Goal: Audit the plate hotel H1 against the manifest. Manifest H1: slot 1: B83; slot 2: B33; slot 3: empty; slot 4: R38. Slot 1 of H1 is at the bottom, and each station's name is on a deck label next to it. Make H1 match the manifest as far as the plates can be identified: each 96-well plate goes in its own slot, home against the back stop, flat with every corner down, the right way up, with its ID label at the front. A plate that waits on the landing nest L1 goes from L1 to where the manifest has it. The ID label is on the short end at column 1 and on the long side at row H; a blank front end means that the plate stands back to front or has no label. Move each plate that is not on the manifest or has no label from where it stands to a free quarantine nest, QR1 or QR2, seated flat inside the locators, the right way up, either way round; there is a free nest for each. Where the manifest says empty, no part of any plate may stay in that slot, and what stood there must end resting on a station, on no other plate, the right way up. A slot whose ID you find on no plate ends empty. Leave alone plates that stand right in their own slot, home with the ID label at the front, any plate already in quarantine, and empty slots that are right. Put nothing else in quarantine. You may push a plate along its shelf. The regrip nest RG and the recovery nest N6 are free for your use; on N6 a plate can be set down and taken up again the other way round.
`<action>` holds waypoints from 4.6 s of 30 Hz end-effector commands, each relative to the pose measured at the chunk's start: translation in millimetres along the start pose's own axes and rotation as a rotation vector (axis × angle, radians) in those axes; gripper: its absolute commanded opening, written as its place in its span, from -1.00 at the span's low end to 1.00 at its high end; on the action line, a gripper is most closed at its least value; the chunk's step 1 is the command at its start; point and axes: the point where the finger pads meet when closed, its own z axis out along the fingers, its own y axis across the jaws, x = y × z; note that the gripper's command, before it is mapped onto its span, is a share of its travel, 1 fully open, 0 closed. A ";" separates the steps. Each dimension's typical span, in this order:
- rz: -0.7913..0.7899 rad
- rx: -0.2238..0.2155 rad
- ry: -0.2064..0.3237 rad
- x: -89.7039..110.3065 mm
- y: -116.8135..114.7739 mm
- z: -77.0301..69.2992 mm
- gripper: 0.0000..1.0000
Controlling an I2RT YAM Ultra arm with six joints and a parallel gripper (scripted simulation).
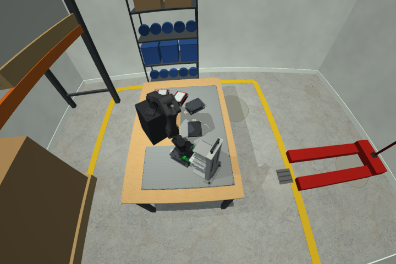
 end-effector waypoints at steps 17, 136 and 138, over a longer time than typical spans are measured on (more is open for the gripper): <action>-0.003 0.004 -0.009 -4.5 -1.2 1.2 1.00; -0.013 0.001 -0.024 38.1 -1.9 -58.5 -1.00; -0.017 0.006 -0.032 33.8 -3.2 -57.9 -1.00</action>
